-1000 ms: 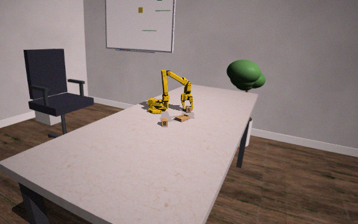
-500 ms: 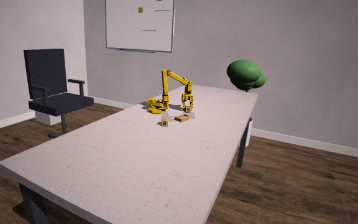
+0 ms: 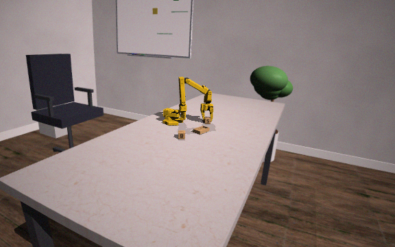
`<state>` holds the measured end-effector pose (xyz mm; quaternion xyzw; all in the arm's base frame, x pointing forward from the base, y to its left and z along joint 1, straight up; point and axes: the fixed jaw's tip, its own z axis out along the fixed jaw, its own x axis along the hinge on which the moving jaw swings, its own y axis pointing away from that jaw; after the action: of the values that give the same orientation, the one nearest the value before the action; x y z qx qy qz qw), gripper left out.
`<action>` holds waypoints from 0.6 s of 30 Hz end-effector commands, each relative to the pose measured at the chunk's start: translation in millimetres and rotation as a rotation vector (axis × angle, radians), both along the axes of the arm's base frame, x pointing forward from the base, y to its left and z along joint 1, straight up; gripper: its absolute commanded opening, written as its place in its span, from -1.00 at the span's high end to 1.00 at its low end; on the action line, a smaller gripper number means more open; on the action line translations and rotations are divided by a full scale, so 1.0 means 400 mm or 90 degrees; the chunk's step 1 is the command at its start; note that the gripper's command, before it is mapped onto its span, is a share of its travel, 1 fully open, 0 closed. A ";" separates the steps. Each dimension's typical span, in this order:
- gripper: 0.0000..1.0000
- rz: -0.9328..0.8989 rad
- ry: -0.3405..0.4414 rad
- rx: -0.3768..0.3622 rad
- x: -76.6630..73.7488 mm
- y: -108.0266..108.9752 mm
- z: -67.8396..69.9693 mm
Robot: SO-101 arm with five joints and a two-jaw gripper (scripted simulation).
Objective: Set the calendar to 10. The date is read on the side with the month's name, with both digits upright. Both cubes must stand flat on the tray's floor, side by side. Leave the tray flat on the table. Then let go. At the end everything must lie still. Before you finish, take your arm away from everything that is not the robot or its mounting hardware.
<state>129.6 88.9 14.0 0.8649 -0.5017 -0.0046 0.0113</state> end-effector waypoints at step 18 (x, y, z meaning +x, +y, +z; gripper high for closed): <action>1.00 0.003 -0.021 0.015 0.019 0.010 0.023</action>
<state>129.8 89.1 14.7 0.8649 -0.5017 -0.0048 0.0117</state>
